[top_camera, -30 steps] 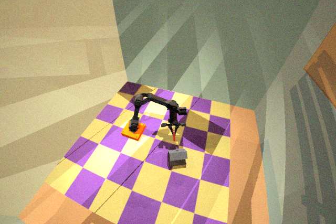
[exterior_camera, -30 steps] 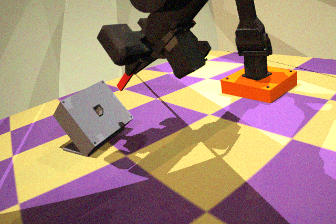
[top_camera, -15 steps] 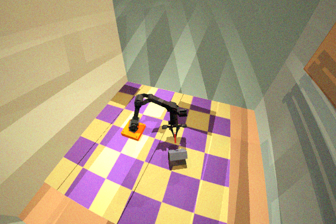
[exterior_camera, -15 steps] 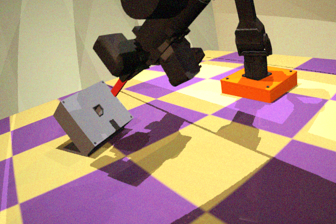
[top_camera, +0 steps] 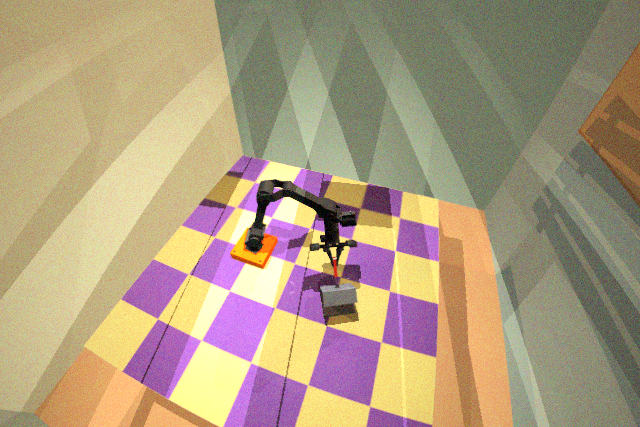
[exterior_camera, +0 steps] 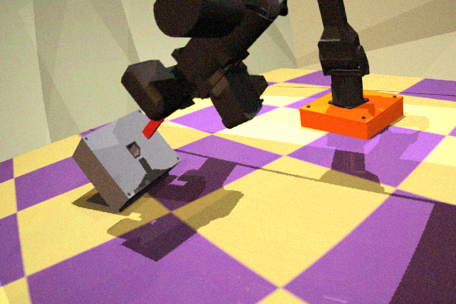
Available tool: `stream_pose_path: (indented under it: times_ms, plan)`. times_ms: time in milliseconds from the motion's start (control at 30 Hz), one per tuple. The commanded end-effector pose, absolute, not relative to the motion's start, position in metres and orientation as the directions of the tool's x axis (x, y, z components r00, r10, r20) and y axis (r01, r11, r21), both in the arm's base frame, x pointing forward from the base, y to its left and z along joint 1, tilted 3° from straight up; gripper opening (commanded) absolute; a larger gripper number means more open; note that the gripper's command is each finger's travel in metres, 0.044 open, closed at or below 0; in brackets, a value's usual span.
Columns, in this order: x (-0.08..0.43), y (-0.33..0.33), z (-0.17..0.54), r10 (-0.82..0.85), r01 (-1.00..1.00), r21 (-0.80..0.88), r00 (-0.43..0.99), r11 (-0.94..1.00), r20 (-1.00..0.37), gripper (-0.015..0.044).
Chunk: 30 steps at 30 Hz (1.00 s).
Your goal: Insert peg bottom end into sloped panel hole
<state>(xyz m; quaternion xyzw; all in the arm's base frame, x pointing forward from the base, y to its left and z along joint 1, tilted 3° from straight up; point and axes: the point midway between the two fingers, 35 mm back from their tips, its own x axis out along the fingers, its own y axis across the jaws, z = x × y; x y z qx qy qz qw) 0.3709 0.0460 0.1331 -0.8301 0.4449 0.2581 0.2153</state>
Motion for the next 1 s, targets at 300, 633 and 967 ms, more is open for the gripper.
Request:
stream_pose_path:
  times_ms: [300,633,967]
  plan:
    - [0.376,0.039,0.125,-0.641,-0.836,-0.093,0.48,-0.54,-0.598,0.0]
    - [0.381,0.034,0.12,-0.641,-0.835,-0.091,0.483,-0.543,-0.596,0.0]
    - [0.387,0.024,0.111,-0.642,-0.834,-0.091,0.484,-0.544,-0.595,0.0]
